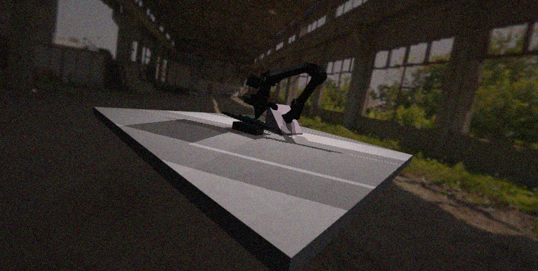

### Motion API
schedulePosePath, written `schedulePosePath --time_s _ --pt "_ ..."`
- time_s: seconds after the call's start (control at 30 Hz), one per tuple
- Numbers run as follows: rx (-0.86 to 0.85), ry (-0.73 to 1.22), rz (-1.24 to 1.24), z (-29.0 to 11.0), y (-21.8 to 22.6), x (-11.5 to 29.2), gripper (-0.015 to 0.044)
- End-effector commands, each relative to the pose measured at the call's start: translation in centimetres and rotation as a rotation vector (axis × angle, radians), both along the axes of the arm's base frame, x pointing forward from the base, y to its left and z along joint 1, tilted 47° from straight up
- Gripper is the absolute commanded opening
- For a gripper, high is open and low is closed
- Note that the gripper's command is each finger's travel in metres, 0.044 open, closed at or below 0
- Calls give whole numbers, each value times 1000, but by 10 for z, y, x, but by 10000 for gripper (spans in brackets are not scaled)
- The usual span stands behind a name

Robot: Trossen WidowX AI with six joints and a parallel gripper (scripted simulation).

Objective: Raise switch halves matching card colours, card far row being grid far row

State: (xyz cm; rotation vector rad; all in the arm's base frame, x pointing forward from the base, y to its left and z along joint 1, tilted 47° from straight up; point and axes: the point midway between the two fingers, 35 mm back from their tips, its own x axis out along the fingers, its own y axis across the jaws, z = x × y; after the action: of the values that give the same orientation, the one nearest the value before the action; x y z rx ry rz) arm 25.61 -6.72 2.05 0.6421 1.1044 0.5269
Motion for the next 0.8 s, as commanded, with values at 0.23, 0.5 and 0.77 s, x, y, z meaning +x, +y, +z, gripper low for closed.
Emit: schedulePosePath --time_s 0.23,0.5,0.77 --pt "4 -2 -3 0 0 1 0" --pt "4 -2 -3 -1 1 1 0" --pt "4 -2 -3 -1 2 2 0"
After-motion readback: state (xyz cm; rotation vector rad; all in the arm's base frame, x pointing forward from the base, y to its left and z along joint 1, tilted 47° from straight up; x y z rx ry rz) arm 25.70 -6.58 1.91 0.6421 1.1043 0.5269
